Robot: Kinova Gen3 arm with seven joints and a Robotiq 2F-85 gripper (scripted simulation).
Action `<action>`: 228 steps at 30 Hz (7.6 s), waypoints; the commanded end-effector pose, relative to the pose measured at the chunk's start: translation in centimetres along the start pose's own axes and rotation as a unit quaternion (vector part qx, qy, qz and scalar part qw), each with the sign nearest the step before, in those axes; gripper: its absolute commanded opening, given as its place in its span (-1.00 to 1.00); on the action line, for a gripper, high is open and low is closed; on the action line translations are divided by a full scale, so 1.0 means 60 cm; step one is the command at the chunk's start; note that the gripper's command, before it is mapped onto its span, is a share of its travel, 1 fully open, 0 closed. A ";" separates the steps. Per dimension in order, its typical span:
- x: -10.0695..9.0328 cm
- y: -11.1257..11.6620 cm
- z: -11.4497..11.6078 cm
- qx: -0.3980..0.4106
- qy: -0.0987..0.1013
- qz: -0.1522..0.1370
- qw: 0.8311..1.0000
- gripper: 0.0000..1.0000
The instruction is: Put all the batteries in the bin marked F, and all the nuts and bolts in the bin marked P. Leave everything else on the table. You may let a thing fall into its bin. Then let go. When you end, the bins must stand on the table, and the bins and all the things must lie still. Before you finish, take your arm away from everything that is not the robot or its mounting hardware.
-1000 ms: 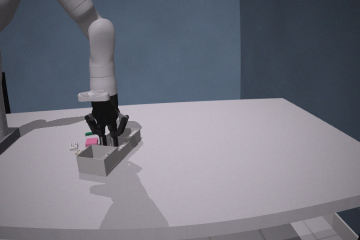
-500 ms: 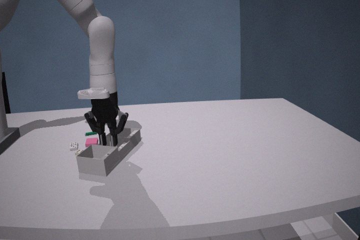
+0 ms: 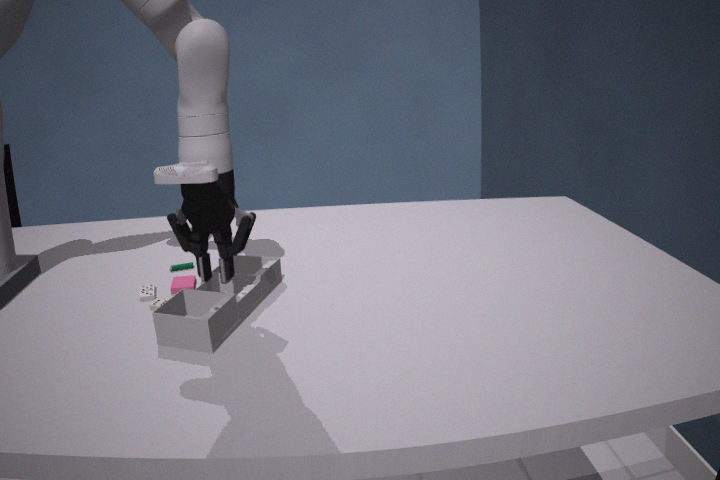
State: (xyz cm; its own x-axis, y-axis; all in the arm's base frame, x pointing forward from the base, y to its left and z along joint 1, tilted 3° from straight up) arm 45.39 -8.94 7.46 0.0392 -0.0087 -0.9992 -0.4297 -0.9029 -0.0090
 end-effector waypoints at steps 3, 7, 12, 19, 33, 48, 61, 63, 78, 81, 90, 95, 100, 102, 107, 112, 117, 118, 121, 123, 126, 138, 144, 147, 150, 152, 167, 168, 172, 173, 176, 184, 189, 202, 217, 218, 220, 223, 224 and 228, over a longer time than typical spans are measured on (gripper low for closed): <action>-0.024 0.001 -0.003 0.001 0.003 0.000 1.000 -0.43; -0.046 0.001 -0.003 0.001 0.003 0.000 1.000 -0.43; -0.046 0.001 -0.003 0.001 0.003 0.000 1.000 -0.43; -0.046 0.002 -0.004 0.001 0.003 0.000 1.000 -0.43; -0.048 -0.097 0.148 -0.318 0.003 0.001 0.948 -0.52; -0.050 -0.184 0.280 -0.624 0.002 0.002 0.781 -0.52; -0.050 -0.184 0.280 -0.813 0.002 0.002 0.582 -0.52; -0.050 -0.184 0.280 -0.841 0.002 0.002 0.541 -0.52; -0.050 -0.182 0.280 -0.899 0.001 0.003 0.439 -0.52; -0.050 -0.183 0.280 -0.899 0.001 0.003 0.439 -0.52; -0.050 -0.183 0.280 -0.899 0.001 0.003 0.439 -0.52; -0.050 -0.184 0.280 -0.899 0.001 0.003 0.439 -0.52; -0.050 -0.184 0.280 -0.899 0.001 0.003 0.439 -0.52; -0.050 -0.184 0.280 -0.899 0.001 0.003 0.439 -0.52; -0.030 -0.184 0.280 -0.899 0.001 0.003 0.439 -0.52; 0.004 -0.184 0.284 -0.899 0.001 0.003 0.439 -0.52; 0.037 -0.185 0.289 -0.899 0.001 0.003 0.439 -0.52; 0.037 -0.185 0.289 -0.899 0.001 0.003 0.439 -0.52; 0.047 -0.186 0.289 -0.899 0.001 0.003 0.439 -0.52; 0.047 -0.186 0.289 -0.899 0.001 0.003 0.439 -0.52; 0.047 -0.186 0.288 -0.899 0.001 0.003 0.439 -0.52; 0.047 -0.185 0.282 -0.899 0.001 0.003 0.439 -0.52; 0.054 -0.184 0.281 -0.899 0.001 0.003 0.439 -0.52; 0.061 -0.184 0.281 -0.899 0.001 0.003 0.439 -0.52; 0.067 -0.184 0.282 -0.899 0.001 0.003 0.439 -0.52; 0.067 -0.184 0.282 -0.899 0.001 0.003 0.439 -0.52; 0.067 -0.184 0.281 -0.899 0.001 0.003 0.439 -0.91; 0.067 -0.184 0.281 -0.899 0.001 0.003 0.439 -0.91; 0.067 -0.184 0.281 -0.899 0.001 0.003 0.439 -0.91; 0.067 -0.184 0.281 -0.899 0.001 0.003 0.439 -0.91; 0.067 -0.184 0.281 -0.899 0.001 0.003 0.439 -0.91; 0.067 -0.184 0.281 -0.899 0.001 0.003 0.439 -0.91; 0.067 -0.184 0.281 -0.899 0.001 0.003 0.439 -0.91; 0.023 -0.184 0.281 -0.899 0.001 0.003 0.439 -0.91; -0.033 -0.184 0.282 -0.899 0.001 0.003 0.439 -0.91; -0.033 -0.184 0.282 -0.899 0.001 0.003 0.439 -0.91; -0.033 -0.184 0.282 -0.899 0.001 0.003 0.439 -0.91; -0.033 -0.184 0.282 -0.899 0.001 0.003 0.439 -0.91; -0.033 -0.184 0.282 -0.899 0.001 0.003 0.439 -0.91; -0.033 -0.184 0.281 -0.899 0.001 0.003 0.439 -0.91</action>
State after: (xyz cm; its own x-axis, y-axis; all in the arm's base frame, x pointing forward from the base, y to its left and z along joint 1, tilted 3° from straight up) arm 34.78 8.31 8.80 0.0429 -0.0108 -0.9990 0.9755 0.2163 0.0396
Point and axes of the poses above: the point where the finger pads meet when closed, its own x axis out along the fingers, its own z axis across the jaws, y = z × x, the point moved 3 cm from there along -x, back along the fingers, and after that the axes turned 10 degrees about x, right-handed, at the moved point
